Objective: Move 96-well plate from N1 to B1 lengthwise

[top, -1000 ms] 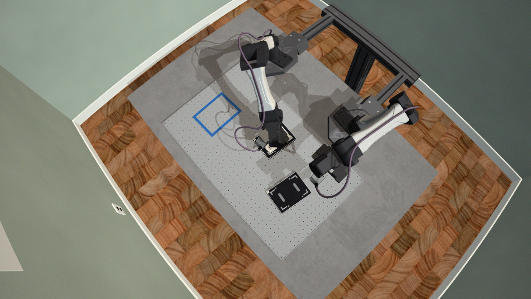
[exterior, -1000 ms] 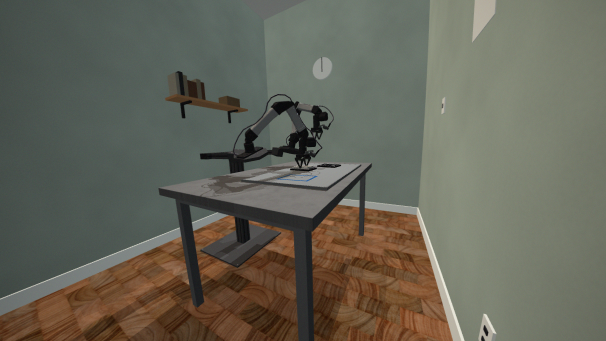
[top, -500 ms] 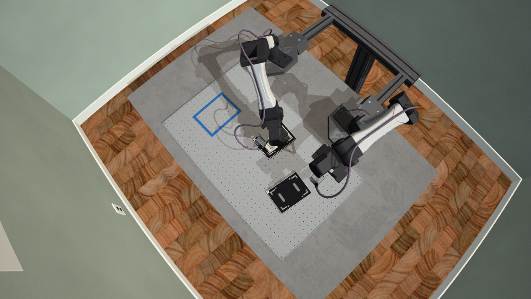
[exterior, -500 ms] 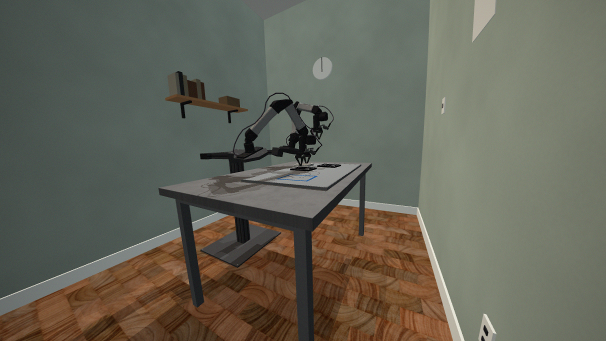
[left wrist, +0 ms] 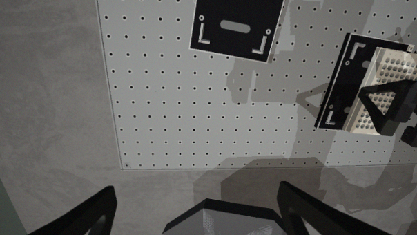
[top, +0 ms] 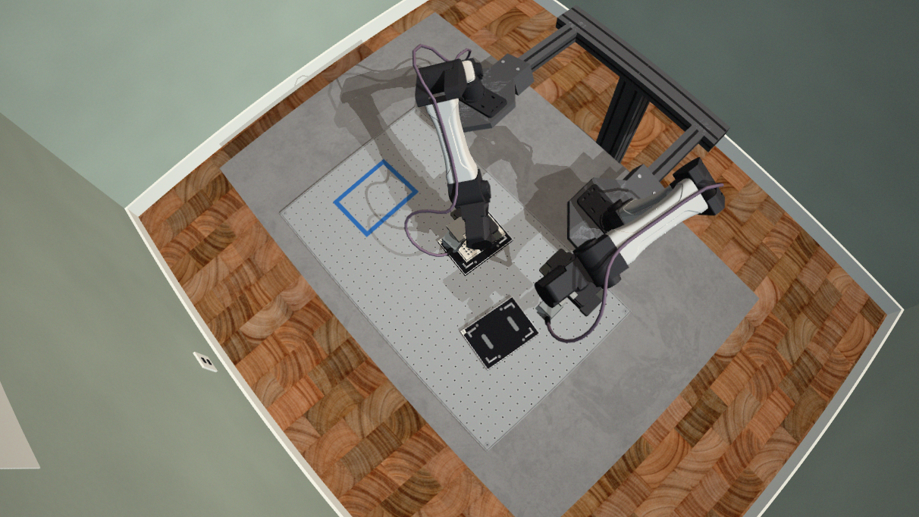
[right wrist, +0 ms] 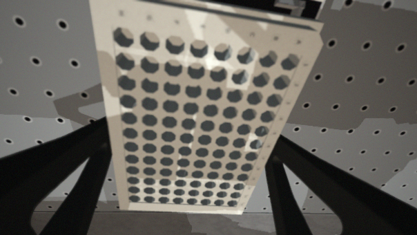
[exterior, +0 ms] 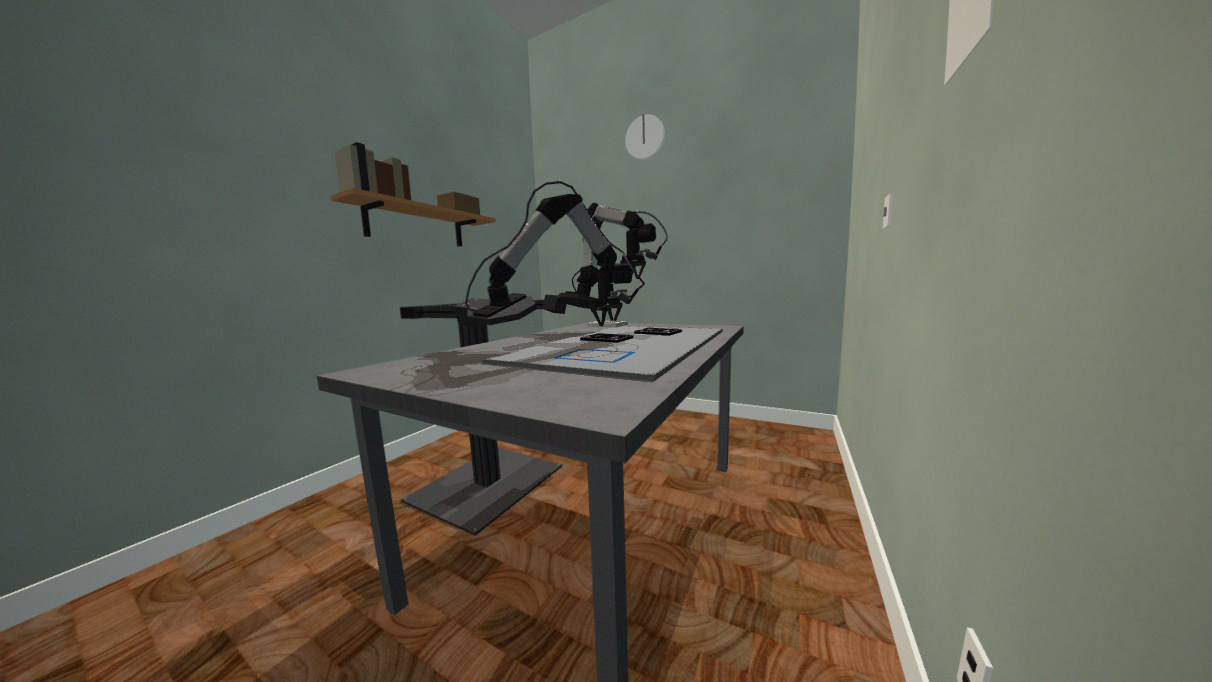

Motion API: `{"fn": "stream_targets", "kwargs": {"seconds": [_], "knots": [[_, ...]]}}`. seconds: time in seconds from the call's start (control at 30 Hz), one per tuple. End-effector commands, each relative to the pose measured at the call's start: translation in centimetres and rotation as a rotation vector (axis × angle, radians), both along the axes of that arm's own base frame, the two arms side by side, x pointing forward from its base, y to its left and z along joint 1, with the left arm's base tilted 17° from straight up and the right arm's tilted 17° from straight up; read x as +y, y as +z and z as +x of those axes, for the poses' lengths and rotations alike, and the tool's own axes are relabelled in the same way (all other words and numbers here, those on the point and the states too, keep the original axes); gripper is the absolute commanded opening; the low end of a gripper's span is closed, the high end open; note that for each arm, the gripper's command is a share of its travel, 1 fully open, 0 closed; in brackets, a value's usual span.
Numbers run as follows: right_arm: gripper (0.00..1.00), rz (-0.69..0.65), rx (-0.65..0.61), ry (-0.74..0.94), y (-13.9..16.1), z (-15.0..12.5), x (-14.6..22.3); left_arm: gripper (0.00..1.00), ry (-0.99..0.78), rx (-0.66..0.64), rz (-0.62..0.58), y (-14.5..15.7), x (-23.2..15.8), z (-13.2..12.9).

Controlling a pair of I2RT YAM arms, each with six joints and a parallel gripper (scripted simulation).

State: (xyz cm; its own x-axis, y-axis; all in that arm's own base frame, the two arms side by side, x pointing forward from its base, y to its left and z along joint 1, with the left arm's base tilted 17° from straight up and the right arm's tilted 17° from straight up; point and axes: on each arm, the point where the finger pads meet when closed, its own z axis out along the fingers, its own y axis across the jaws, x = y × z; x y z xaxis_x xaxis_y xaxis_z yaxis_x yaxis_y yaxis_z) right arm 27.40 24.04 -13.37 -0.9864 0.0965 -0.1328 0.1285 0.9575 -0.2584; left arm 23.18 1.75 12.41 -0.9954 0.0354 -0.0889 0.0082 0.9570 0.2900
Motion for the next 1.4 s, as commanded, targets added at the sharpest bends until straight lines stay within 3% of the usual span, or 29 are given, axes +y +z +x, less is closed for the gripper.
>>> {"fn": "stream_targets", "kwargs": {"seconds": [0.0, 0.53, 0.6, 0.63, 0.7, 0.83, 1.37], "knots": [[0.00, 0.019, -0.008, 0.004, 1.8, 0.0, 1.2, 1.00, -0.008, 0.007, 0.000, 0.1, 0.0, -0.1], [0.00, 0.019, -0.008, 0.005, 4.2, -0.3, 1.8, 1.00, -0.008, 0.007, 0.000, 0.1, 0.0, -0.1], [0.00, 0.019, -0.008, 0.005, 4.2, -0.3, 1.8, 1.00, -0.008, 0.007, 0.000, 0.1, 0.0, -0.1], [0.00, -0.014, 0.021, -0.001, 2.8, -0.8, 1.0, 1.00, -0.008, 0.007, 0.000, 0.1, 0.0, -0.1], [0.00, 0.020, -0.007, 0.004, 4.7, -0.3, 2.0, 1.00, -0.008, 0.007, 0.000, 0.1, 0.0, -0.1], [0.00, 0.020, -0.007, 0.004, 5.3, -0.4, 2.1, 1.00, -0.008, 0.007, 0.000, 0.1, 0.0, -0.1], [0.00, -0.011, 0.011, -0.001, 4.0, -0.6, 1.0, 1.00, -0.008, 0.007, 0.000, 0.1, 0.0, -0.1]]}}
